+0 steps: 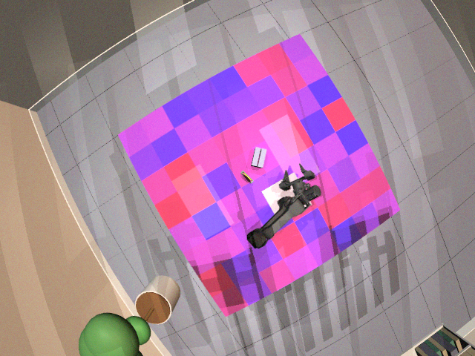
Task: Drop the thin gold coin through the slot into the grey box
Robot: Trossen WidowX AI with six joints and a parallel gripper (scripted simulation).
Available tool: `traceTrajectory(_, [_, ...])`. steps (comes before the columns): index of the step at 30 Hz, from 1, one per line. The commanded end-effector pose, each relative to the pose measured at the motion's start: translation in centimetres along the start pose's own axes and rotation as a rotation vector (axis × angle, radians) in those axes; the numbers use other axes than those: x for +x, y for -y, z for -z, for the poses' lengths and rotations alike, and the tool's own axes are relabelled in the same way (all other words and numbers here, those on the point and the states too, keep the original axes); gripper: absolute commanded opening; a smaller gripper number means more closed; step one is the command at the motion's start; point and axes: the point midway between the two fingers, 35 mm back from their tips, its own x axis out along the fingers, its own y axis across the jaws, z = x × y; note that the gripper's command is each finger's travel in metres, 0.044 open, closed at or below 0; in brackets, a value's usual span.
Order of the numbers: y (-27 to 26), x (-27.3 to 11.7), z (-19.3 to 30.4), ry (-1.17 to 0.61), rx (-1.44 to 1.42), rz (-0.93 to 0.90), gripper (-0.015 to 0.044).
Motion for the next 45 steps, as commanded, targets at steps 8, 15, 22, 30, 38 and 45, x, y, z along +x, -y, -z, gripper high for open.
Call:
traceTrajectory(8, [1.4,0.4,4.1,-0.023,-0.423,0.278,0.019])
traceTrajectory(15, [3.4,0.8,8.3,-0.123,-0.946,0.56,0.0161])
traceTrajectory(22, [6.3,0.9,12.4,-0.309,-1.508,0.82,0.0161])
traceTrajectory(30, [11.2,0.1,16.7,-0.632,-2.161,1.093,0.0161])
traceTrajectory(38, [16.2,-1.8,19.7,-0.997,-2.699,1.266,0.0161])
traceTrajectory(45, [15.9,-1.7,19.6,-0.997,-2.699,1.266,0.0161])
